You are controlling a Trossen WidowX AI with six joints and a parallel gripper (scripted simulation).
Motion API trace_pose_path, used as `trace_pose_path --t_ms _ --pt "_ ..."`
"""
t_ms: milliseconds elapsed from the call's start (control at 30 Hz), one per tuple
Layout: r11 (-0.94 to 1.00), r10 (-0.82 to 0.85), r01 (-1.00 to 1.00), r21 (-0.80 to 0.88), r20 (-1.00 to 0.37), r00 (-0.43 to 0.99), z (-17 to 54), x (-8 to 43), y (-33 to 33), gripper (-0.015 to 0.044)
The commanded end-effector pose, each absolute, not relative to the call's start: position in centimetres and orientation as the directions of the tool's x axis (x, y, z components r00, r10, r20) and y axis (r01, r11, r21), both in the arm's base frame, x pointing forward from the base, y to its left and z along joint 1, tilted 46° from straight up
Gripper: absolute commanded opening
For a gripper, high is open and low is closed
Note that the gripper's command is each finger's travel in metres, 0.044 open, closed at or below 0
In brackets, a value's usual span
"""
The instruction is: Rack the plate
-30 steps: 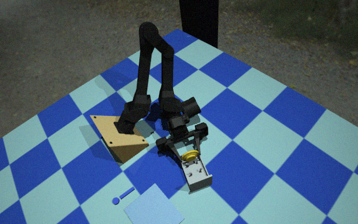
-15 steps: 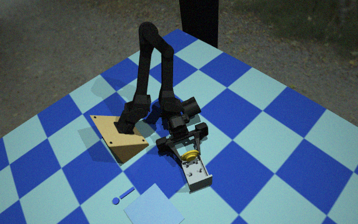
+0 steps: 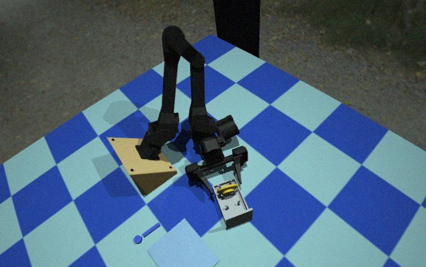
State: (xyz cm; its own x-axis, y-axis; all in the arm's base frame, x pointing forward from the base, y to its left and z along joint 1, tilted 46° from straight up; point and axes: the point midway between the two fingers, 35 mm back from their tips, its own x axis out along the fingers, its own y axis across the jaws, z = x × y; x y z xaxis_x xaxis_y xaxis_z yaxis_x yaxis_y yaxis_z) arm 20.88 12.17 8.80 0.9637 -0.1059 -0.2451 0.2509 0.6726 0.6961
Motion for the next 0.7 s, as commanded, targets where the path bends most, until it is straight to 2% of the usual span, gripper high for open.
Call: trace_pose_path --t_ms 0,400,667 --pt "0.665 -0.109 0.263 0.699 -0.258 0.96 10.3 21.7 11.2 0.04" --pt "0.687 -0.11 0.246 0.684 -0.236 0.965 16.5 22.7 4.8 0.04" --pt "0.704 -0.113 0.248 0.666 -0.24 0.964 16.6 23.0 4.2 0.04"
